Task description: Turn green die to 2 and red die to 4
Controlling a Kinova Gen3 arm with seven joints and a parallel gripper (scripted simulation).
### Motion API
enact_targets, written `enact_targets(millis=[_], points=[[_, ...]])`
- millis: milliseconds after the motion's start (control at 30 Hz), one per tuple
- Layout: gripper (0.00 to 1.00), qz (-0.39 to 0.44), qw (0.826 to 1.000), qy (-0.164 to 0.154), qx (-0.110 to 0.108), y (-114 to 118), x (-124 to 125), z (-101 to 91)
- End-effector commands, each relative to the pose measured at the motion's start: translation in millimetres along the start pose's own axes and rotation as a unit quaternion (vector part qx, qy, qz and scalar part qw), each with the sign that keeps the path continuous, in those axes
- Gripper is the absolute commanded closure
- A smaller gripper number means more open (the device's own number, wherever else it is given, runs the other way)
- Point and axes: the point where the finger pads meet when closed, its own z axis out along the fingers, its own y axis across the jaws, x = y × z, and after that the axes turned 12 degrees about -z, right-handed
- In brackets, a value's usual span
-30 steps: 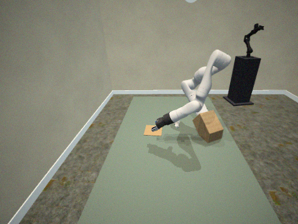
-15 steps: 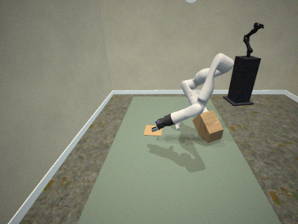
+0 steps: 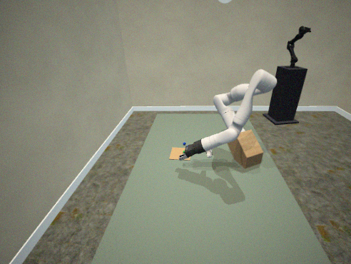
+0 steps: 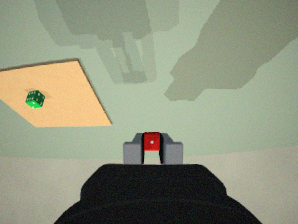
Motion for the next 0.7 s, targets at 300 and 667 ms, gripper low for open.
enact_targets(millis=[300,667], points=[[0.66,-0.008,1.000,-0.004,0.005,2.1,29.3,18.7],[0.66,-0.008,1.000,-0.004,0.005,3.1,34.4,21.6]])
